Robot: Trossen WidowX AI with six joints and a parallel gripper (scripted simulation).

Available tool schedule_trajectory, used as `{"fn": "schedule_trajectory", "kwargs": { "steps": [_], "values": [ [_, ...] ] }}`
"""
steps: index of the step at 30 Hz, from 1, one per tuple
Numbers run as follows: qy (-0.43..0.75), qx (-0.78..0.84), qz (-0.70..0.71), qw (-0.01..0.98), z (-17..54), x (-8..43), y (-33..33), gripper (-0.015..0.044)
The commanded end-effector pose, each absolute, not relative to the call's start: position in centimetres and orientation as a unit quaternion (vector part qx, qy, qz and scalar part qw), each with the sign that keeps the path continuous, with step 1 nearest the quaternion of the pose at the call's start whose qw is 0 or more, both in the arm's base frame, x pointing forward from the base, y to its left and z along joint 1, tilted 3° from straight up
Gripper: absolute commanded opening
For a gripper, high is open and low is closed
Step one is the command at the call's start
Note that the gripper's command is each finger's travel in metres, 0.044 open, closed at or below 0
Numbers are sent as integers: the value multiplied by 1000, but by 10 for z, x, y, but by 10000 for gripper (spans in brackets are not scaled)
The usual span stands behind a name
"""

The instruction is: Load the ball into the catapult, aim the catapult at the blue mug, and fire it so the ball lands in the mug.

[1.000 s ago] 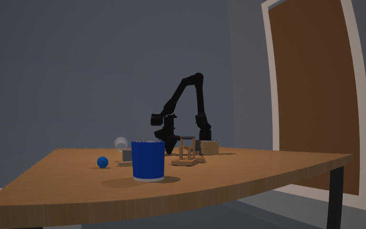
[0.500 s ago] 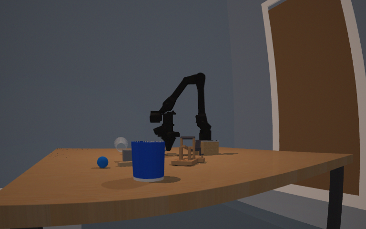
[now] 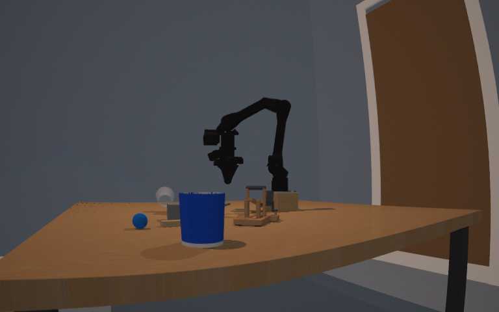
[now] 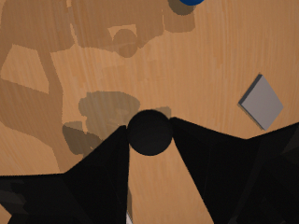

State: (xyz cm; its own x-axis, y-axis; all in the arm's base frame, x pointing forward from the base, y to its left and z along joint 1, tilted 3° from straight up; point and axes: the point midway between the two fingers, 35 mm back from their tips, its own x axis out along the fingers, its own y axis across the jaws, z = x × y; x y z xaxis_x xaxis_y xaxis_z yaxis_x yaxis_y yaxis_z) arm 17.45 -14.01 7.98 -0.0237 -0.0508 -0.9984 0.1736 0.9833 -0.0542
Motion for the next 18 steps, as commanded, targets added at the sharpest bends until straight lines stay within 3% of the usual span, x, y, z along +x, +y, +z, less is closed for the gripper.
{"fn": "schedule_trajectory", "kwargs": {
  "steps": [1, 18],
  "values": [
    [711, 43, -81, 697, 94, 173, -137, 0],
    [726, -4, -13, 687, 88, 219, -95, 0]
  ]
}}
